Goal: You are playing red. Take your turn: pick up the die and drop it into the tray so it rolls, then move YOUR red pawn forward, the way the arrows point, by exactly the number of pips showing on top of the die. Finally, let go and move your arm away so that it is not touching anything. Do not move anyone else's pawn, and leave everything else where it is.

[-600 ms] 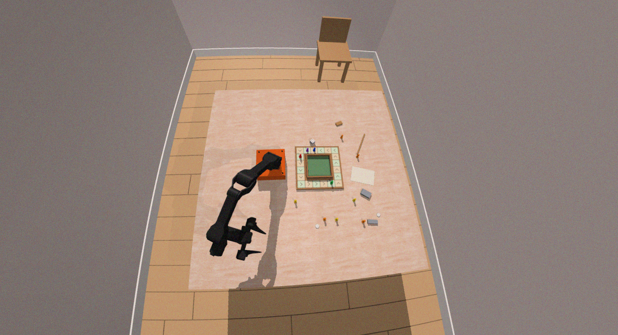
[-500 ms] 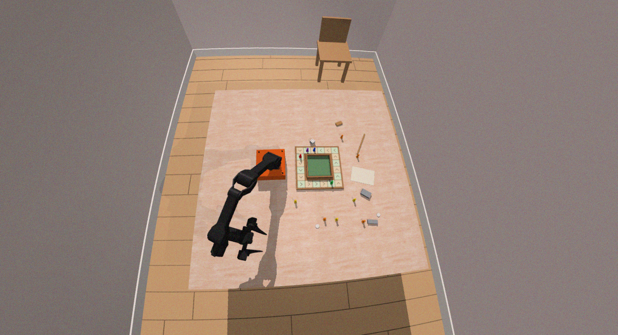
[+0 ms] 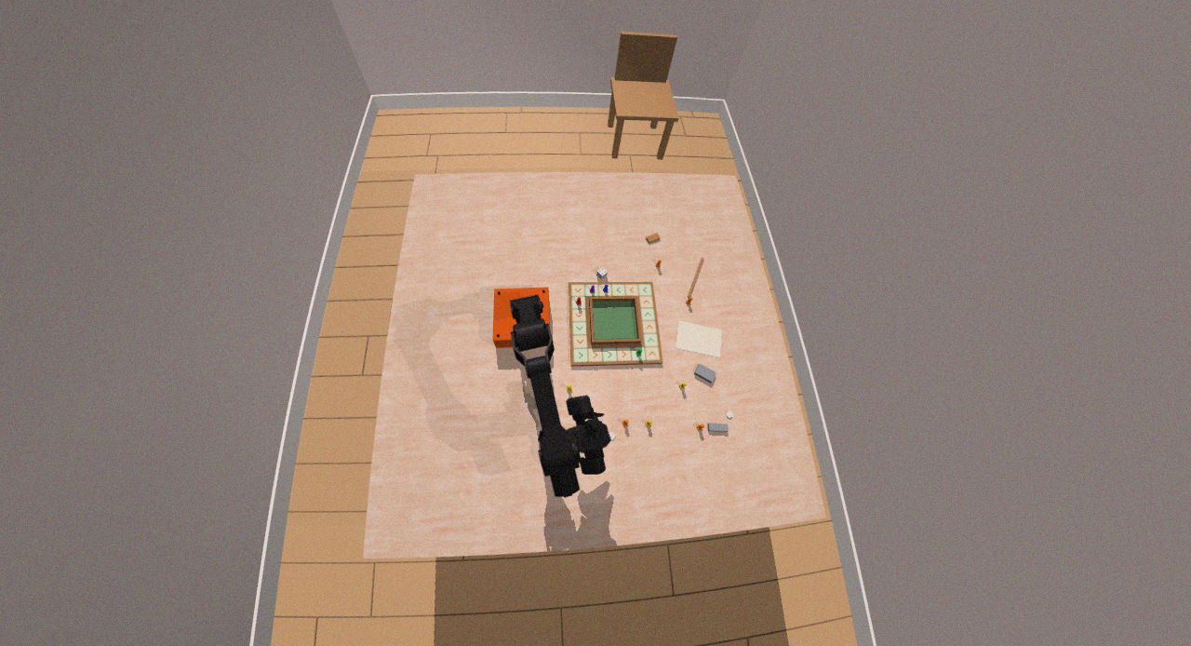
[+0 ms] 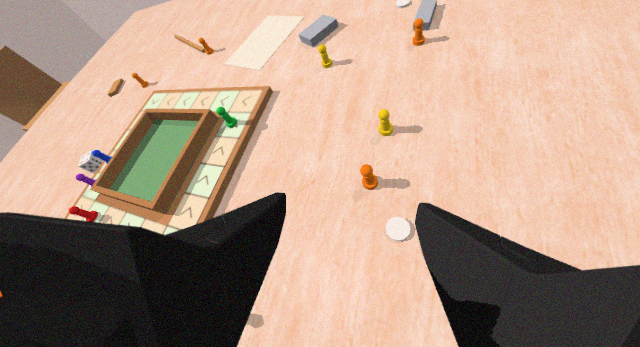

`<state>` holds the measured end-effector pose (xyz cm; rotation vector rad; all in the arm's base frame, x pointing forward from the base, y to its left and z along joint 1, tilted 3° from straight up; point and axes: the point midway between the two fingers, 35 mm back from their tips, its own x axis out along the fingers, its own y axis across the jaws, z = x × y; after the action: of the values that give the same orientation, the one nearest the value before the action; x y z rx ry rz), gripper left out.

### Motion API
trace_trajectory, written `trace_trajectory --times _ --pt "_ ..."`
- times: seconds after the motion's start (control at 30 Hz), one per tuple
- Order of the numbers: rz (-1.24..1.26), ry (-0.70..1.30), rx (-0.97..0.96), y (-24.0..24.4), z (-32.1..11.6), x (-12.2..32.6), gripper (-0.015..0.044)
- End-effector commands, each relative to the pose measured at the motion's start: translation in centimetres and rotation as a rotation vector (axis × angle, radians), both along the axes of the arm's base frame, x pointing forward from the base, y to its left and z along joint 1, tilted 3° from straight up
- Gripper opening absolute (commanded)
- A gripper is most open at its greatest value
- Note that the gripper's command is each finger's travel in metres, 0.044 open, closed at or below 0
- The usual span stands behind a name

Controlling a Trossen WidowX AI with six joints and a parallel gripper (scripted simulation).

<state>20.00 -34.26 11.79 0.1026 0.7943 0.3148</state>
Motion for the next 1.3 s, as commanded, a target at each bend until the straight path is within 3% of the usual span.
trace_trajectory --times 0.0,0.37,0.6,0.9,1.27 --pt "0.081 0.105 0.042 4.1 -0.8 4.1 0.0275" --pt "0.298 0.404 -0.013 17.2 -3.2 12.0 0.0275" --pt "0.398 0.571 -0.109 27.9 -4.9 14.0 0.0275" --pt "0.472 0.685 -0.304 40.5 -6.8 12.2 0.0275" --pt "0.51 0.643 -0.551 52.5 -8.5 4.8 0.0275"
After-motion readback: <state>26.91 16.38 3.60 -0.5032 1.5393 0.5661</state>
